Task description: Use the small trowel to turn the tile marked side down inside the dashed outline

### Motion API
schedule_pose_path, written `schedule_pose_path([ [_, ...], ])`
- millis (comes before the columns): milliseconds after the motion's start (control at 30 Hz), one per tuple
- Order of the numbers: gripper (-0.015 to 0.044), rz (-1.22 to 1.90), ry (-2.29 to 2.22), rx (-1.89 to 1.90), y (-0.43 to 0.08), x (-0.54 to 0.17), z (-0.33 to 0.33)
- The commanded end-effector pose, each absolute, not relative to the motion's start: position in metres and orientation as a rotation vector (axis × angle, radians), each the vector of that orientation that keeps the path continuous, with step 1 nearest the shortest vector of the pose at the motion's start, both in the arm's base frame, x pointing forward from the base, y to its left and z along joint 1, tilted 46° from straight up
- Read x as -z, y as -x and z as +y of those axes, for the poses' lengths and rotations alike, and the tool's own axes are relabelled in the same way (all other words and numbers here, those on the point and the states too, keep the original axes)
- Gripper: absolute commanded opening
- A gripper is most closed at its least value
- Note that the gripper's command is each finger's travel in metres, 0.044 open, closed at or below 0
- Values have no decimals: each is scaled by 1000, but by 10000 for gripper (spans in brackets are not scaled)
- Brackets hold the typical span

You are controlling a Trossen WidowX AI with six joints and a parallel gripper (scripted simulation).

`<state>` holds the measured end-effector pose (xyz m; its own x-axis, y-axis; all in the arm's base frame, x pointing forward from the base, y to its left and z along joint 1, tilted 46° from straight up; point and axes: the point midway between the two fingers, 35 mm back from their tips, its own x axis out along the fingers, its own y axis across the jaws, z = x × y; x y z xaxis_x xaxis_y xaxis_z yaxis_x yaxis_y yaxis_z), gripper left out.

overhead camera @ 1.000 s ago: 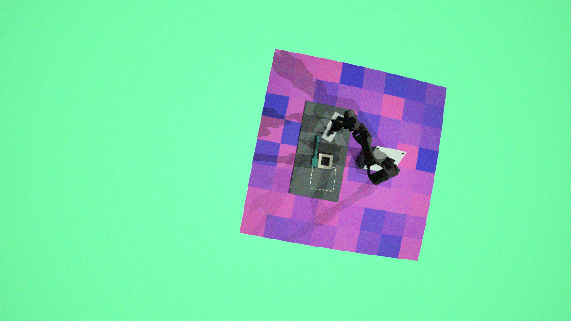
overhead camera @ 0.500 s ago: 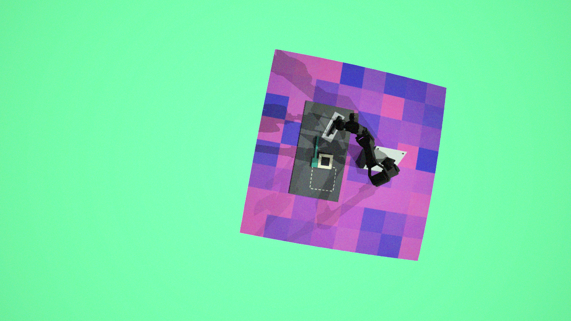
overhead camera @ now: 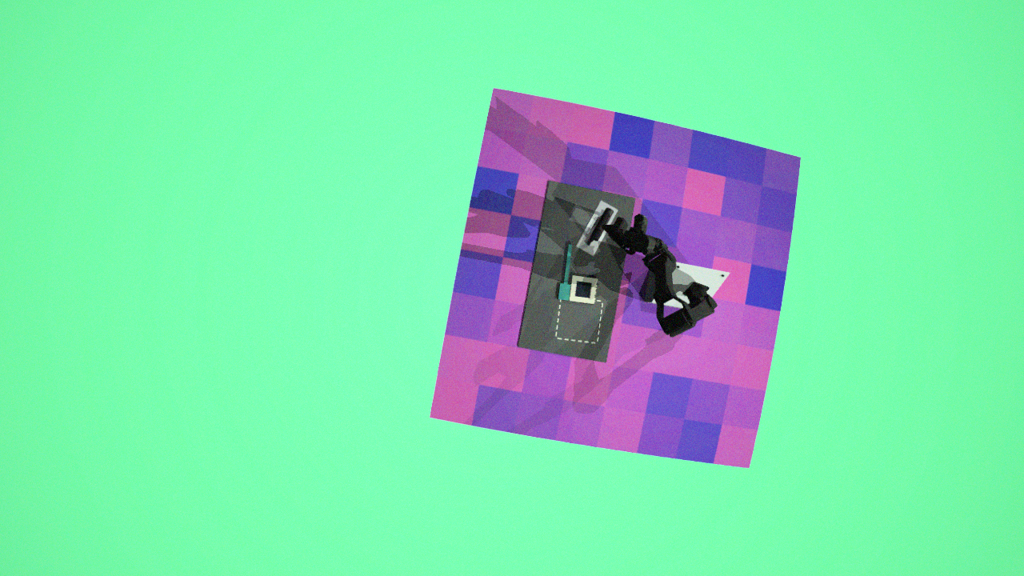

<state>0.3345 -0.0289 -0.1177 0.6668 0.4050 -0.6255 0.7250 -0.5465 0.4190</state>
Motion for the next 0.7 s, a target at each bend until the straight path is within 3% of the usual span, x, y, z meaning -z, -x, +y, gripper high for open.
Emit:
schedule_pose_path([
  [0, 300, 865, -2234, 618, -333, 117, -27],
  [667, 300, 868, -2234, 619, -354, 134, -16],
])
